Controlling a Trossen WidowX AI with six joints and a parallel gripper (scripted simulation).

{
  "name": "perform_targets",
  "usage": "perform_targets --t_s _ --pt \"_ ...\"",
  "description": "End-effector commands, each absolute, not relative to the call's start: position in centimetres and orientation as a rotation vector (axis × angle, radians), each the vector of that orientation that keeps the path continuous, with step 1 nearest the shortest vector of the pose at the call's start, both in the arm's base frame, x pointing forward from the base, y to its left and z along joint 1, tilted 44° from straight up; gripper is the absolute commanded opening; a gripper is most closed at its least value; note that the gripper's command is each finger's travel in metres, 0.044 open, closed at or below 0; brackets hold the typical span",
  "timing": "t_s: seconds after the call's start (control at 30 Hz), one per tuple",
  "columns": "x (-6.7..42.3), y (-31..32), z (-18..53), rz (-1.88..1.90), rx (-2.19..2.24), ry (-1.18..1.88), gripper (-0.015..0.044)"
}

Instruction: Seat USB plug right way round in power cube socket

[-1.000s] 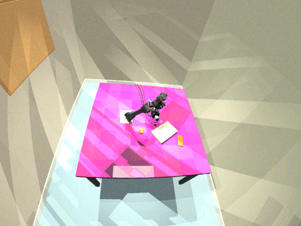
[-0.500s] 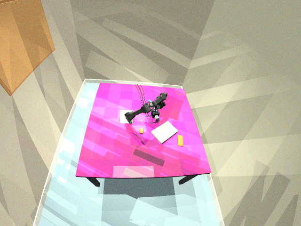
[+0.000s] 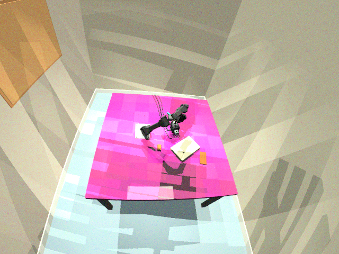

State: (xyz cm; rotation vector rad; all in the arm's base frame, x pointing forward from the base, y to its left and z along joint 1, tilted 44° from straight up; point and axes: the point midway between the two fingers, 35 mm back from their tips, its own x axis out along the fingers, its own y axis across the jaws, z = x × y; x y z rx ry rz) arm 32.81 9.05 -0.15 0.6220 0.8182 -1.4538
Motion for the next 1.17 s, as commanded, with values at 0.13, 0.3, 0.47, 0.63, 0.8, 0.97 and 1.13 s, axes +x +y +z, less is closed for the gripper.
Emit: perform_targets --t_s 0.13,0.3,0.47,0.63,0.8,0.97,1.13 --pt "32.81 9.05 -0.15 -1.454 0.622 0.818 0.0079" --pt "32.81 9.05 -0.15 -1.454 0.622 0.818 0.0095" --pt "32.81 9.05 -0.15 -1.454 0.622 0.818 0.0095" --pt "32.81 9.05 -0.15 -1.454 0.622 0.818 0.0095" --pt "32.81 9.09 -0.09 -1.455 0.622 0.818 0.0095" --pt "32.84 9.43 0.27 -1.455 0.622 0.819 0.0095" --pt "32.86 9.78 0.63 -1.455 0.622 0.819 0.0095"
